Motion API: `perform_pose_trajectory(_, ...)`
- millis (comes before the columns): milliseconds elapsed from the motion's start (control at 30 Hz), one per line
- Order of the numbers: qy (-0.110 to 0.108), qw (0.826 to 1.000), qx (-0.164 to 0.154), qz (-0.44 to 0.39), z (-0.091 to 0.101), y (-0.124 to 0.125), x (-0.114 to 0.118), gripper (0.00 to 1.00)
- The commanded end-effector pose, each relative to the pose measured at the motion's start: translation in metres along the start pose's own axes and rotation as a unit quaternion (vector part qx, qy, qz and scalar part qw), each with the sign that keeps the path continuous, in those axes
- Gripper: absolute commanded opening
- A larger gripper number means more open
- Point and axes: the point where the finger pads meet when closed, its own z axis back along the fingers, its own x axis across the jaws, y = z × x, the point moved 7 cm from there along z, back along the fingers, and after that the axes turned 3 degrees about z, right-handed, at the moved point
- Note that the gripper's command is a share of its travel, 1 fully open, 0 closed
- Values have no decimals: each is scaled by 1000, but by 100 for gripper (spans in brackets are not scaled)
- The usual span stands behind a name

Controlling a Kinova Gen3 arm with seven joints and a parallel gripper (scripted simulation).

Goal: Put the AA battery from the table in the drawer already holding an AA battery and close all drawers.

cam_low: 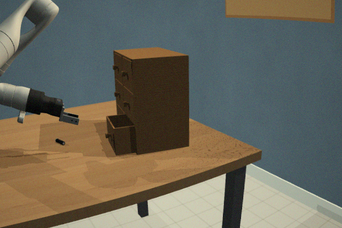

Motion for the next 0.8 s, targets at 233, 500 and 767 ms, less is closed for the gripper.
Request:
perform_pose_trajectory(233, -1, 1000, -2, -2, 1, -3, 1, 67)
perform_pose_trajectory(500, -2, 1000, 14, -2, 4, -7, 0, 67)
perform_pose_trajectory(767, -4, 999, 44, -2, 8, -15, 0, 67)
